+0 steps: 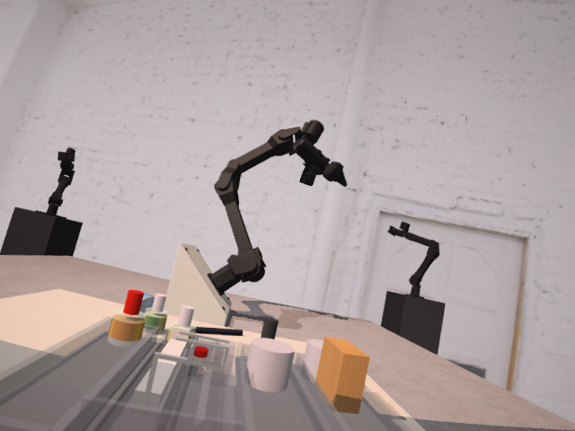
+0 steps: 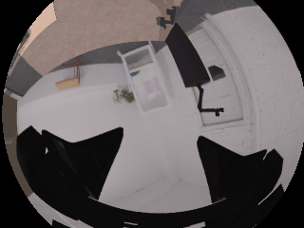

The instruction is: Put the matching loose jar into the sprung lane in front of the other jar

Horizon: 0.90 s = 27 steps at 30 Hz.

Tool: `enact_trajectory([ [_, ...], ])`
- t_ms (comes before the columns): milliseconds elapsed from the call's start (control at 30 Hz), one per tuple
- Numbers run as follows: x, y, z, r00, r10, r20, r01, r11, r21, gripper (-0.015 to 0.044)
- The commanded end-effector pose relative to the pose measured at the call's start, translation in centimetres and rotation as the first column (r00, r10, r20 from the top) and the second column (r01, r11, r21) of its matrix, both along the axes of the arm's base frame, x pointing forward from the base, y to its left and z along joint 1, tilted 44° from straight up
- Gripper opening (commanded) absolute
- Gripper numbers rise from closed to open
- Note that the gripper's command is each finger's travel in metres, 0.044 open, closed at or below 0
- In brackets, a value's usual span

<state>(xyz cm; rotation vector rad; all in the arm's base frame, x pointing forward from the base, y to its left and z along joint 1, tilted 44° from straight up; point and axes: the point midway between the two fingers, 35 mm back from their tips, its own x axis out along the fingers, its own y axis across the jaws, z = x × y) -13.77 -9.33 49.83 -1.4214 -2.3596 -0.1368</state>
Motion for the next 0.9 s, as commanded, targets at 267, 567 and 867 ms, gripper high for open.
enact_trajectory([
  [267, 3.4, 9.7, 0.4, 0.954, -0.176, -0.244, 0.104, 0.954, -0.28, 0.044],
  [567, 12.9, 21.8, -1.8, 0.666, -0.524, -0.531, 0.118, 0.777, -0.619, 0.044],
  [867, 24.3, 26.4, -5.8, 0.237, -0.75, -0.618, 0.096, 0.651, -0.753, 0.044],
])
